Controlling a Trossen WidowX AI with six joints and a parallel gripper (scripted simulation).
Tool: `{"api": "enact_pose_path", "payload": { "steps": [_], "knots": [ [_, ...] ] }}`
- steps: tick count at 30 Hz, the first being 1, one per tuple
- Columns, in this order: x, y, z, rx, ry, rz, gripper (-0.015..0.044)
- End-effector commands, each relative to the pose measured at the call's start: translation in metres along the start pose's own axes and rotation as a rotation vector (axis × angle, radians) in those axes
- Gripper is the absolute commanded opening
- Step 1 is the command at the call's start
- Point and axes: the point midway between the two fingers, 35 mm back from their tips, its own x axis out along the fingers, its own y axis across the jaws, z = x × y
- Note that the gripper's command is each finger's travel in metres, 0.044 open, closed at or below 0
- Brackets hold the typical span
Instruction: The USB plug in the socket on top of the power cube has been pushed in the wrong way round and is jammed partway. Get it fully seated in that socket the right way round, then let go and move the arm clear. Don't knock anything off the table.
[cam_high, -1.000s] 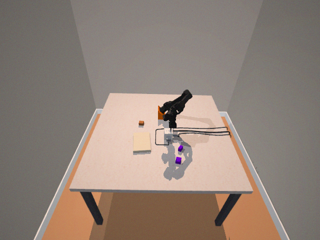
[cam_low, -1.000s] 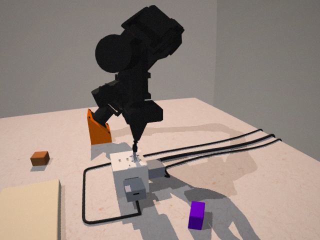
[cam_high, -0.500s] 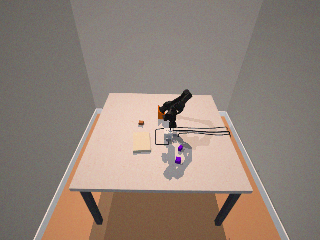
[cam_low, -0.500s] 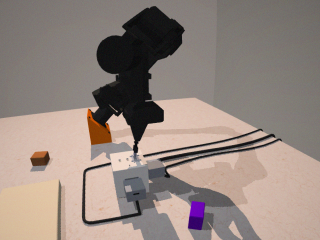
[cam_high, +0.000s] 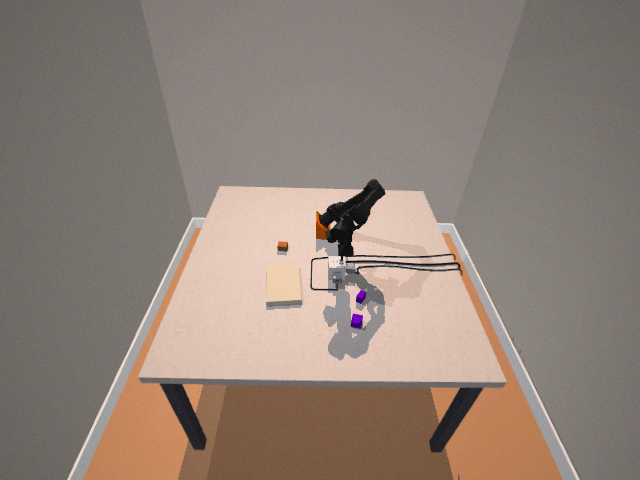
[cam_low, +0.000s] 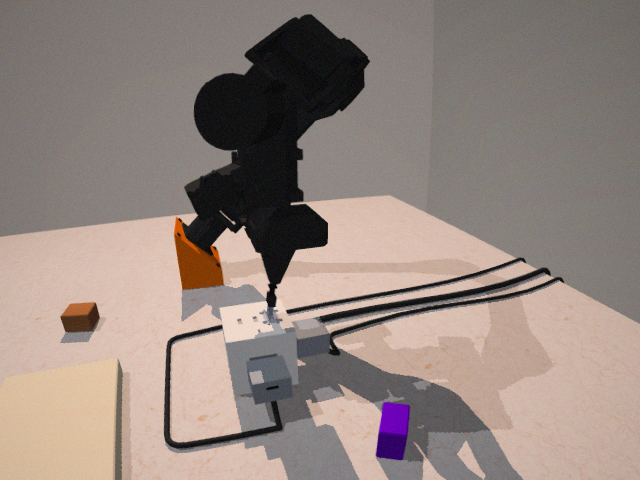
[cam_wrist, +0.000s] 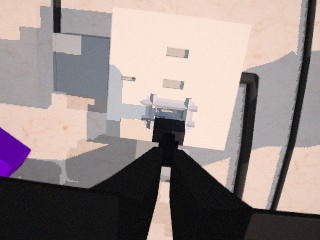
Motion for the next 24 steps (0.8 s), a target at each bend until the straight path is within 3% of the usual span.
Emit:
{"api": "enact_pose_path", "payload": {
  "steps": [1, 24],
  "knots": [
    [0.0007, 0.0001, -0.0005, 0.006, 0.003, 0.002, 0.0000],
    [0.0035, 0.0001, -0.0005, 0.005, 0.003, 0.002, 0.0000]
  ]
}}
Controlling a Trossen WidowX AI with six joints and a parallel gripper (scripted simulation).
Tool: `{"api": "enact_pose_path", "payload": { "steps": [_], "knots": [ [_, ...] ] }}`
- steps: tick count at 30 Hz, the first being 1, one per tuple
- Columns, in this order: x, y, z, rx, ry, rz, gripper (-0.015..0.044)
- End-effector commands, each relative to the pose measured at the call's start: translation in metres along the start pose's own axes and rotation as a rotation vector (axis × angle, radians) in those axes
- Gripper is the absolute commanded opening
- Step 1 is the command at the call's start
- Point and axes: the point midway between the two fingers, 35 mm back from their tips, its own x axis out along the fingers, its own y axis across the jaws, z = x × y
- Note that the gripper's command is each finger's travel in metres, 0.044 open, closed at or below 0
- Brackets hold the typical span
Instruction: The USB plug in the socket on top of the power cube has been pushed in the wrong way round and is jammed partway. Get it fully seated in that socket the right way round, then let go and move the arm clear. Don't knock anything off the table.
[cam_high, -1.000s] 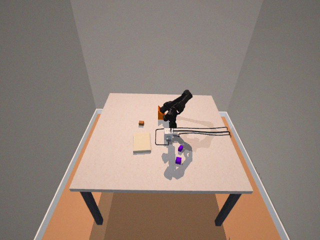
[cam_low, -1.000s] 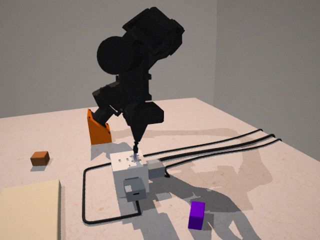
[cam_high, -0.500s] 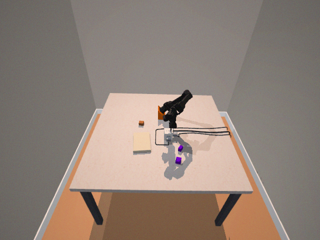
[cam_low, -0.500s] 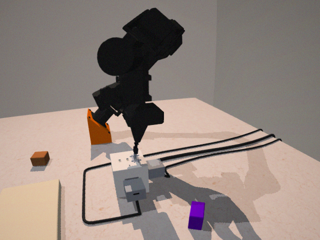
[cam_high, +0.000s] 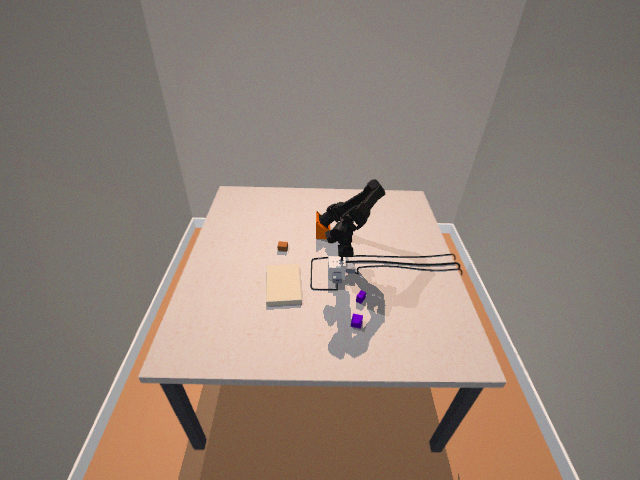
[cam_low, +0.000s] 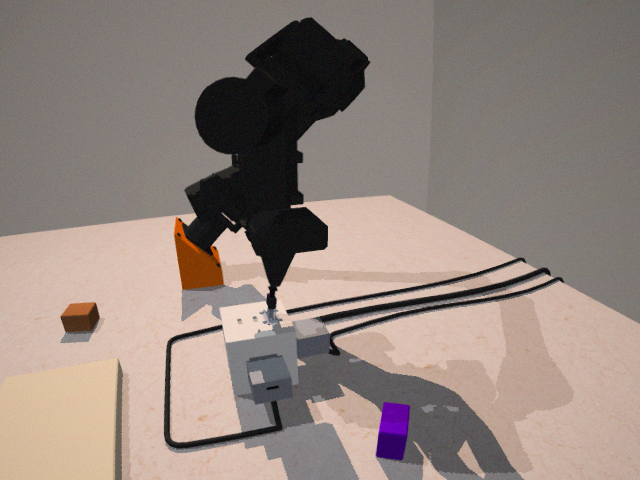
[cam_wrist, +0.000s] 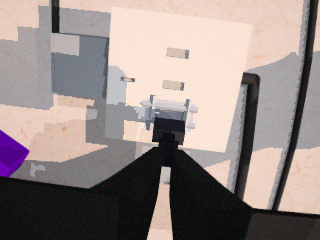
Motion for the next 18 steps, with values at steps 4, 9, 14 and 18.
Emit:
{"api": "enact_pose_path", "payload": {
  "steps": [4, 9, 14, 18],
  "knots": [
    [0.0011, 0.0001, -0.0005, 0.006, 0.003, 0.002, 0.0000],
    [0.0017, 0.0001, -0.0005, 0.005, 0.003, 0.002, 0.0000],
    [0.0023, 0.0001, -0.0005, 0.005, 0.003, 0.002, 0.0000],
    [0.0028, 0.0001, -0.0005, 0.005, 0.003, 0.002, 0.0000]
  ]
}}
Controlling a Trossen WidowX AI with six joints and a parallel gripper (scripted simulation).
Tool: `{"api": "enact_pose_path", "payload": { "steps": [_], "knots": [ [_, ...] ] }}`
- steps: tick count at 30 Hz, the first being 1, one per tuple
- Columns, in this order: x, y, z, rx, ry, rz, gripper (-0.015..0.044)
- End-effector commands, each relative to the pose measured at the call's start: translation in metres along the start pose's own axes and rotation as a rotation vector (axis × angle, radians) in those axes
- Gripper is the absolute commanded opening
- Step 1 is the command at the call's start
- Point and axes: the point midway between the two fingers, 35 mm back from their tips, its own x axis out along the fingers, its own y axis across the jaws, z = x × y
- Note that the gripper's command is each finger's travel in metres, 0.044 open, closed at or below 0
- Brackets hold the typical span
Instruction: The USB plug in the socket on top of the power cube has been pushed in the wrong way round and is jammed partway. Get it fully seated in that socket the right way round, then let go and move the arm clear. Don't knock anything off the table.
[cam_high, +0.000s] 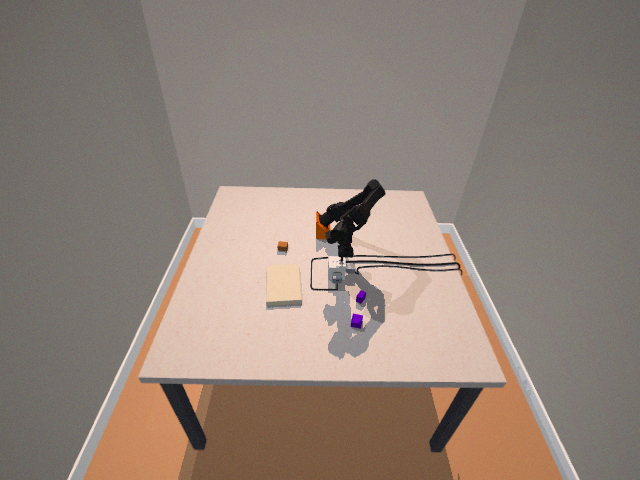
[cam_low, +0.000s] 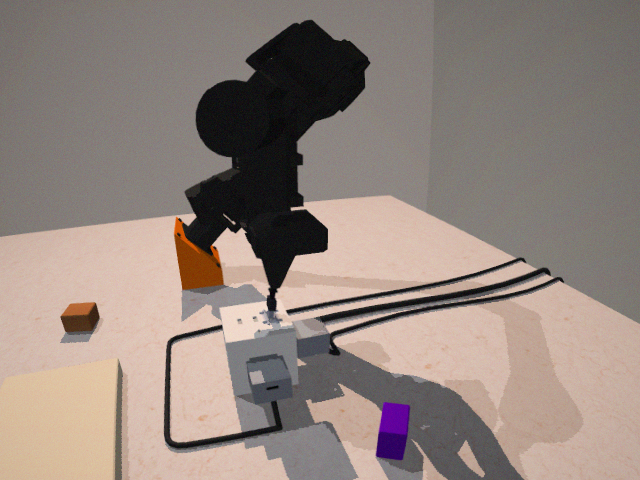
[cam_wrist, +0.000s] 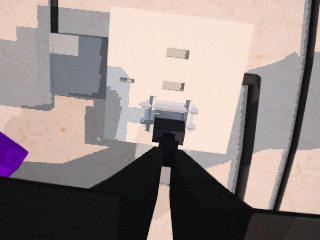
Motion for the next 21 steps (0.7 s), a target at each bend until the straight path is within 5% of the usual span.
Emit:
{"api": "enact_pose_path", "payload": {
  "steps": [1, 21],
  "knots": [
    [0.0007, 0.0001, -0.0005, 0.006, 0.003, 0.002, 0.0000],
    [0.0031, 0.0001, -0.0005, 0.005, 0.003, 0.002, 0.0000]
  ]
}}
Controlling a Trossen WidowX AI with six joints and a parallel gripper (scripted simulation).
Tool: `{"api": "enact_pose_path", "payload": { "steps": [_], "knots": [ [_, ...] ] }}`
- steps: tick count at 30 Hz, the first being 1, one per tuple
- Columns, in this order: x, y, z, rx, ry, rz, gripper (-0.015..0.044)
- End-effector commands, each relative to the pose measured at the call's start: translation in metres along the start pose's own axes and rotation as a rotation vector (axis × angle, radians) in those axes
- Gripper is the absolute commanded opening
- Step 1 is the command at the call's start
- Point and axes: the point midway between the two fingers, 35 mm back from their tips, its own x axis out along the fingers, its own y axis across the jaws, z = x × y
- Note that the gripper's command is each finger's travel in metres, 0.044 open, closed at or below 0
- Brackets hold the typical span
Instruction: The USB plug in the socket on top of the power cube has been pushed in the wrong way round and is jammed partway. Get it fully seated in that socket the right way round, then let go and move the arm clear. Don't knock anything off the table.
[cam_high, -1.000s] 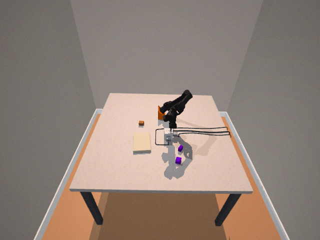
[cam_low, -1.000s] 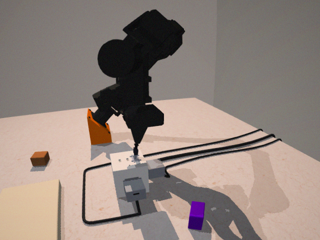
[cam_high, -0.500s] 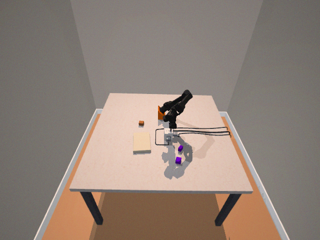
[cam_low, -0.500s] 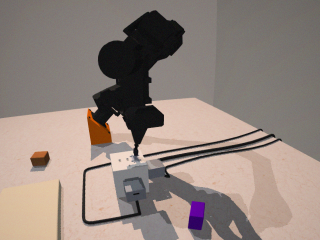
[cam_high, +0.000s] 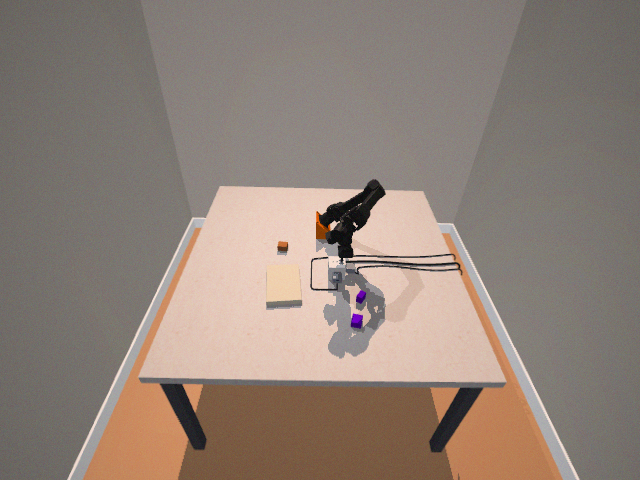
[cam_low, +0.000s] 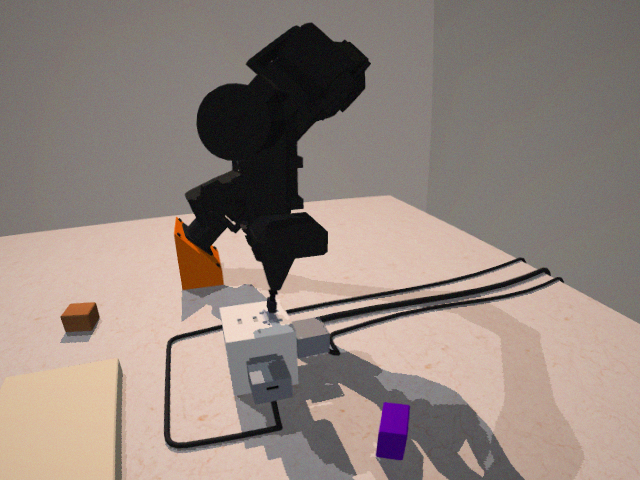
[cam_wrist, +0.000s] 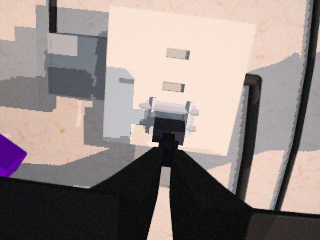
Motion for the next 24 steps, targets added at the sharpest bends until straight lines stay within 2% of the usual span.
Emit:
{"api": "enact_pose_path", "payload": {
  "steps": [1, 24],
  "knots": [
    [0.0007, 0.0001, -0.0005, 0.005, 0.003, 0.002, 0.0000],
    [0.0035, 0.0001, -0.0005, 0.005, 0.003, 0.002, 0.0000]
  ]
}}
